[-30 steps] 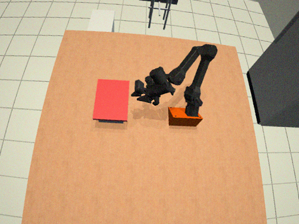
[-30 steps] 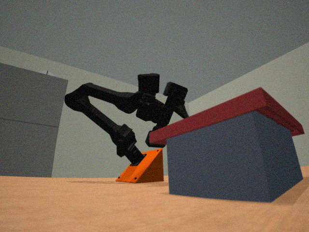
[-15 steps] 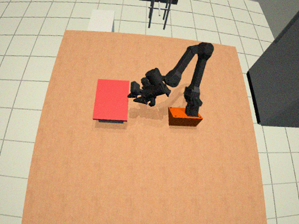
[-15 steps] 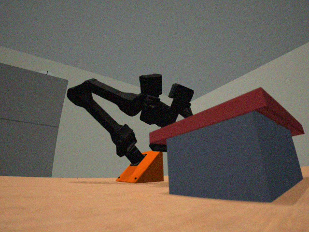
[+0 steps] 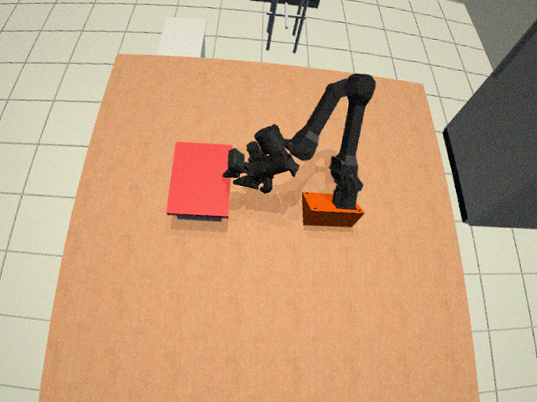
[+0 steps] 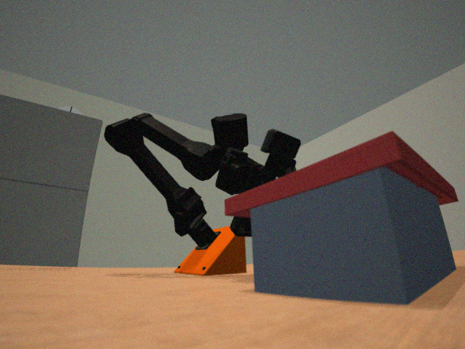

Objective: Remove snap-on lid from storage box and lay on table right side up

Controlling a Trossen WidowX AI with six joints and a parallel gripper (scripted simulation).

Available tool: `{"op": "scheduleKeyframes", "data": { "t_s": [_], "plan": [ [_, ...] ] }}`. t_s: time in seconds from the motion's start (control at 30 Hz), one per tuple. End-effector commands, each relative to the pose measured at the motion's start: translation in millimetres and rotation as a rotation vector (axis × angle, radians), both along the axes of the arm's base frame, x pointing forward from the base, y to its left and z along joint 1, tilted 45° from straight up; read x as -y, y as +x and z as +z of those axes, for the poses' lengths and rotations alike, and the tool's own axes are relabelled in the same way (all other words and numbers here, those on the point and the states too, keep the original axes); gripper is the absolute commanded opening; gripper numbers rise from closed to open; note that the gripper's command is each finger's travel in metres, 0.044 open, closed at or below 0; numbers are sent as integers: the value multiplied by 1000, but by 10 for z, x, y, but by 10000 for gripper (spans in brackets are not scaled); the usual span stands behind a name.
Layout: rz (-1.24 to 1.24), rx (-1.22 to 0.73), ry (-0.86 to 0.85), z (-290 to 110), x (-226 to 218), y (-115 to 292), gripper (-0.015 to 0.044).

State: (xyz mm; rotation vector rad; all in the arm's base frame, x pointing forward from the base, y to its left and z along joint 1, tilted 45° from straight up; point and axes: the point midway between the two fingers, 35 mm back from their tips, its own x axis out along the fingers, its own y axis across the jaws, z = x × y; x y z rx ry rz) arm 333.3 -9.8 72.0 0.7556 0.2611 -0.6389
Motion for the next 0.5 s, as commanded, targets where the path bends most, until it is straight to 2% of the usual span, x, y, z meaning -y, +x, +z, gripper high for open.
{"op": "scheduleKeyframes", "data": {
  "t_s": [0.0, 0.1, 0.23, 0.47],
  "plan": [
    [3, -3, -2, -43, 42, 49, 235],
    [3, -2, -3, -54, 57, 65, 235],
    [3, -2, -3, -54, 57, 65, 130],
    [3, -2, -3, -54, 57, 65, 83]
  ]
}}
